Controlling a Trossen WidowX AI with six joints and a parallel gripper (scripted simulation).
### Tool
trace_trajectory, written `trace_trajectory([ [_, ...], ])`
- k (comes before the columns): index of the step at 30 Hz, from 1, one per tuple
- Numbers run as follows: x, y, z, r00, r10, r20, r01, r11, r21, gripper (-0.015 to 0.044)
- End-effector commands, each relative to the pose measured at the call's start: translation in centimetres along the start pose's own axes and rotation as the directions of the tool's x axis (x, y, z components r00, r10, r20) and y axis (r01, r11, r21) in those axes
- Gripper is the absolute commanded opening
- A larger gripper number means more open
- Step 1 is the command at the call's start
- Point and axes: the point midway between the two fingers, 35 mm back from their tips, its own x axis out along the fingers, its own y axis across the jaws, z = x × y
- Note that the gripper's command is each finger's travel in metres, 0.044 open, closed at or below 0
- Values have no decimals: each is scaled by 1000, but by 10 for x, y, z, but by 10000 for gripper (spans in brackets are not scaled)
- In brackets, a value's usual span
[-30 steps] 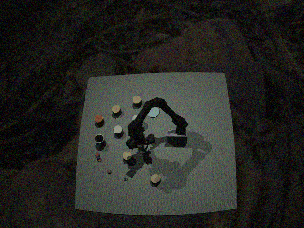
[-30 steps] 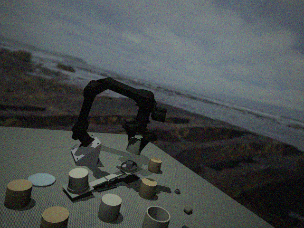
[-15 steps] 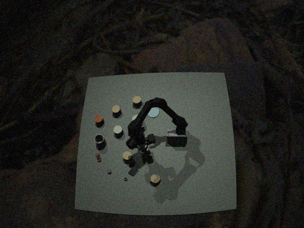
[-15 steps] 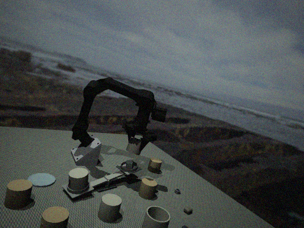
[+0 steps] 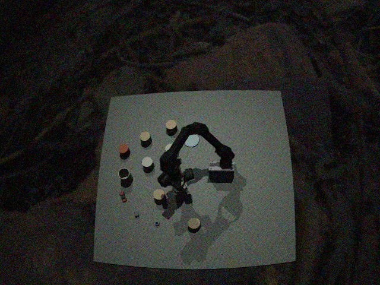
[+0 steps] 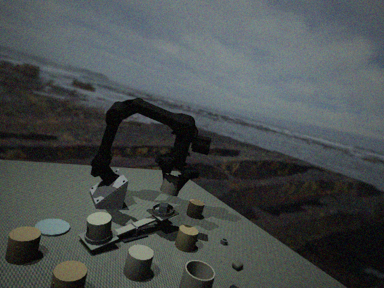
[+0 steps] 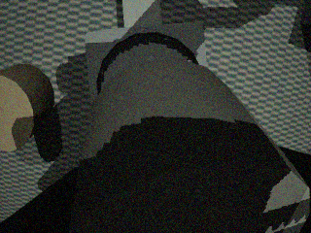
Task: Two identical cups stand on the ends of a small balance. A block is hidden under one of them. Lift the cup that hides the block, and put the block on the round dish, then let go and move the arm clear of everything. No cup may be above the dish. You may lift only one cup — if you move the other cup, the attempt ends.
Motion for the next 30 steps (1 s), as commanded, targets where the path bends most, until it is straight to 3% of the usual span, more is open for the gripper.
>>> trace_trajectory([
  [1, 14, -2, -24, 1000, 0, -2, 0, 1000, 0, 0],
  [11, 85, -25, -116, 1000, 3, -10, -3, 1000, 3, 0],
  [19, 90, -25, -118, 1000, 3, -10, -3, 1000, 3, 0],
  [30, 126, -25, -118, 1000, 3, -9, -3, 1000, 4, 0],
])
